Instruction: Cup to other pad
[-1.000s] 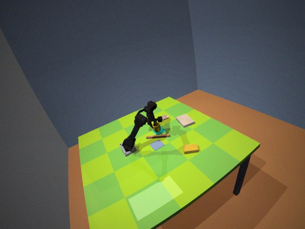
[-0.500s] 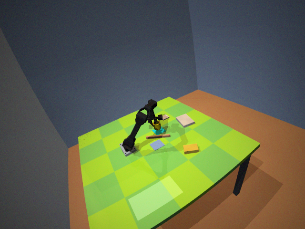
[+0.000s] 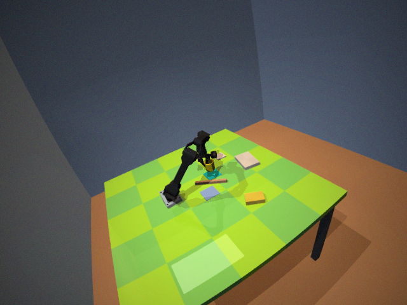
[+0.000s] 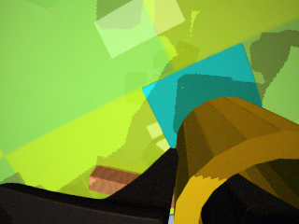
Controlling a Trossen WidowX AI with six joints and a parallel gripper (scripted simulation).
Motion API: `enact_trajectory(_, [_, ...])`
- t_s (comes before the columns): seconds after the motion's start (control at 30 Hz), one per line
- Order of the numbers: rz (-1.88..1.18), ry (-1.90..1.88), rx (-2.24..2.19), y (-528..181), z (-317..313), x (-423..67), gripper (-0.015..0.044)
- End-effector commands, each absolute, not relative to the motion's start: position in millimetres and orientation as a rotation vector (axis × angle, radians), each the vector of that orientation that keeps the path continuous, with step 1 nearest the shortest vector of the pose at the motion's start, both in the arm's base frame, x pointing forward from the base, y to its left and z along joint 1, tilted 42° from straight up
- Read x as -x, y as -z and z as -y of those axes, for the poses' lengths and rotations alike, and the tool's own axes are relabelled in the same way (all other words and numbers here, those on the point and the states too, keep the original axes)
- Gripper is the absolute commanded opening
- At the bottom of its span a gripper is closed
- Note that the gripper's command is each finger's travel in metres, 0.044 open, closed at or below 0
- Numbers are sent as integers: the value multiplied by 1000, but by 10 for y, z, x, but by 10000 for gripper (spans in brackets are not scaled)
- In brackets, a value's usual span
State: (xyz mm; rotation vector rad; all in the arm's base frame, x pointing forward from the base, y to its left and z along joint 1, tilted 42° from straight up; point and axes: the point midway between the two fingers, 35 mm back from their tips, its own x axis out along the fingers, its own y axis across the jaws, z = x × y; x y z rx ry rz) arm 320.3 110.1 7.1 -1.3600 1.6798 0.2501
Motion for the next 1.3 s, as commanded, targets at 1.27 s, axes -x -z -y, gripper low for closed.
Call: enact_trajectory(1.27, [-1668, -248, 1340, 252, -873, -3272, 0])
